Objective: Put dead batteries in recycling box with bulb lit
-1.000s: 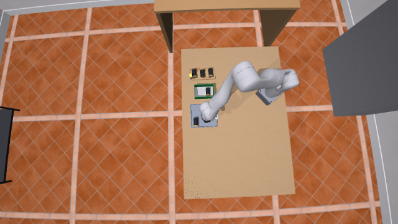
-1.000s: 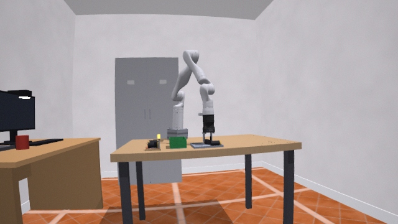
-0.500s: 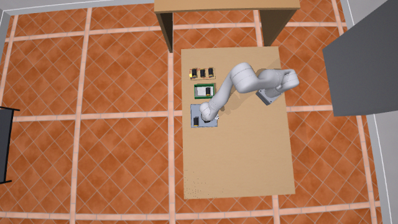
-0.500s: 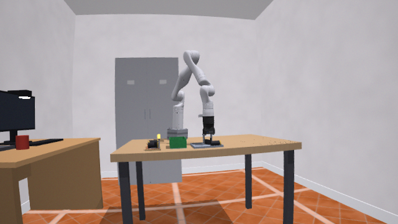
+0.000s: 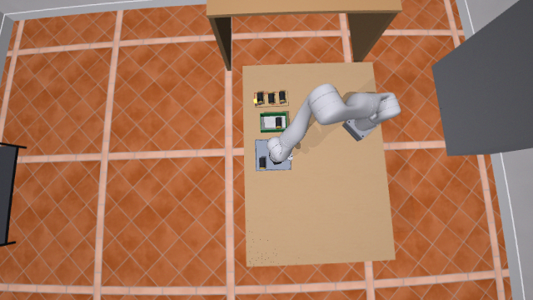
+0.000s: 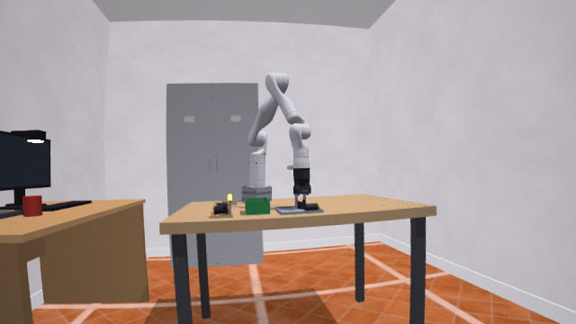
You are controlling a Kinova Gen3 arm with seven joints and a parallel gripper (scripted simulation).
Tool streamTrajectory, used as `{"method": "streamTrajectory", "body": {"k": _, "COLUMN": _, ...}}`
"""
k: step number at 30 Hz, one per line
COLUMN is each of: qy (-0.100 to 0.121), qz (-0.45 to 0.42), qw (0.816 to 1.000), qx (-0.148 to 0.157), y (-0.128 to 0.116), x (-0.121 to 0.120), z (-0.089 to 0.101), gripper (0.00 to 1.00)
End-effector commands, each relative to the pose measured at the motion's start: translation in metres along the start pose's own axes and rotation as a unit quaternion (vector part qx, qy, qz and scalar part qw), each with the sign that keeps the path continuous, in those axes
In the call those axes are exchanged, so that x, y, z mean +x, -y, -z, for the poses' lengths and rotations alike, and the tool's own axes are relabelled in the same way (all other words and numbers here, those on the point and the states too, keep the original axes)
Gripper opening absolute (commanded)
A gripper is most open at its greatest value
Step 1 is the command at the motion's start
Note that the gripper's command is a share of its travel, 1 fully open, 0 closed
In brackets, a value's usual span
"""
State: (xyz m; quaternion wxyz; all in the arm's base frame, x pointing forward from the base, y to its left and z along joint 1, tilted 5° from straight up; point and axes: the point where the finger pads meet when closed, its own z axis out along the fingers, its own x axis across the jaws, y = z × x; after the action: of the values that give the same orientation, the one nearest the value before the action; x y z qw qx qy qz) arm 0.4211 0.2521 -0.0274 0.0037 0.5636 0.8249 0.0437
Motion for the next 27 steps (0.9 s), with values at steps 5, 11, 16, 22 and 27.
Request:
{"method": "streamTrajectory", "body": {"k": 5, "qy": 0.000, "qz": 0.000, "qw": 1.000, "qx": -0.001, "y": -0.001, "x": 0.000, "z": 0.001, "gripper": 0.57}}
{"method": "streamTrajectory", "body": {"k": 11, "qy": 0.000, "qz": 0.000, "qw": 1.000, "qx": -0.001, "y": -0.001, "x": 0.000, "z": 0.001, "gripper": 0.57}}
{"method": "streamTrajectory", "body": {"k": 16, "qy": 0.000, "qz": 0.000, "qw": 1.000, "qx": -0.001, "y": -0.001, "x": 0.000, "z": 0.001, "gripper": 0.57}}
{"method": "streamTrajectory", "body": {"k": 22, "qy": 0.000, "qz": 0.000, "qw": 1.000, "qx": -0.001, "y": -0.001, "x": 0.000, "z": 0.008, "gripper": 0.57}}
{"method": "streamTrajectory", "body": {"k": 27, "qy": 0.000, "qz": 0.000, "qw": 1.000, "qx": -0.001, "y": -0.001, "x": 0.000, "z": 0.031, "gripper": 0.57}}
